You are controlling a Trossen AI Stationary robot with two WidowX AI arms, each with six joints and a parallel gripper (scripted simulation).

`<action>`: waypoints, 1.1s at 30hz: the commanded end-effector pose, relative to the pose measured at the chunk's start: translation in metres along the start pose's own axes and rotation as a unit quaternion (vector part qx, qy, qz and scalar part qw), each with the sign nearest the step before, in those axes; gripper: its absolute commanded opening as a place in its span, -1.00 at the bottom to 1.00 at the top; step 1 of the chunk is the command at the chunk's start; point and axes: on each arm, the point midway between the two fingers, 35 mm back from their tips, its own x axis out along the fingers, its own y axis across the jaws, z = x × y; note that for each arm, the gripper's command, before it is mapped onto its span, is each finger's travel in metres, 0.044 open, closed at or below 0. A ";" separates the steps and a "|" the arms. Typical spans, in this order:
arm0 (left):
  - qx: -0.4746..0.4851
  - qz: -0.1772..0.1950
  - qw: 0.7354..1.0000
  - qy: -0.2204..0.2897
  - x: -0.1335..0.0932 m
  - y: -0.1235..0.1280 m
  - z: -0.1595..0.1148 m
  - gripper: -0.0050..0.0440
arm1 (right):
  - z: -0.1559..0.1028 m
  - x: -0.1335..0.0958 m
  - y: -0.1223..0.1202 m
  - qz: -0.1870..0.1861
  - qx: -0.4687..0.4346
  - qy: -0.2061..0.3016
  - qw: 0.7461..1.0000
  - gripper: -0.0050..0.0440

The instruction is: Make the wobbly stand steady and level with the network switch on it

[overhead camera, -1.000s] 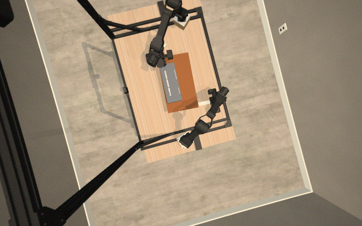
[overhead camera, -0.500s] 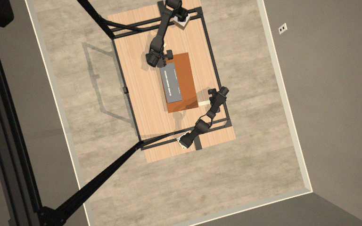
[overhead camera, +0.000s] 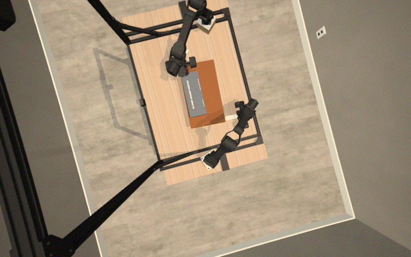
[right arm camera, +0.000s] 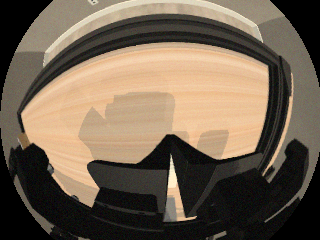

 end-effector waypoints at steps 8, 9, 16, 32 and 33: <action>-0.003 0.004 1.000 0.007 0.008 0.001 -0.002 -0.80 | -0.004 -0.002 0.000 0.001 0.001 -0.001 1.000 -0.80; -0.003 0.004 1.000 0.007 0.008 0.001 -0.002 -0.80 | -0.004 -0.002 0.000 0.001 0.001 -0.001 1.000 -0.80; -0.003 0.004 1.000 0.007 0.008 0.001 -0.002 -0.80 | -0.015 -0.002 0.000 0.001 0.001 -0.001 1.000 -0.80; -0.003 0.004 1.000 0.007 0.008 0.001 -0.002 -0.80 | -0.025 -0.002 0.000 0.001 0.001 -0.001 1.000 -0.80; -0.003 0.004 1.000 0.007 0.008 0.001 -0.002 -0.80 | -0.025 -0.002 0.000 0.001 0.001 -0.001 1.000 -0.80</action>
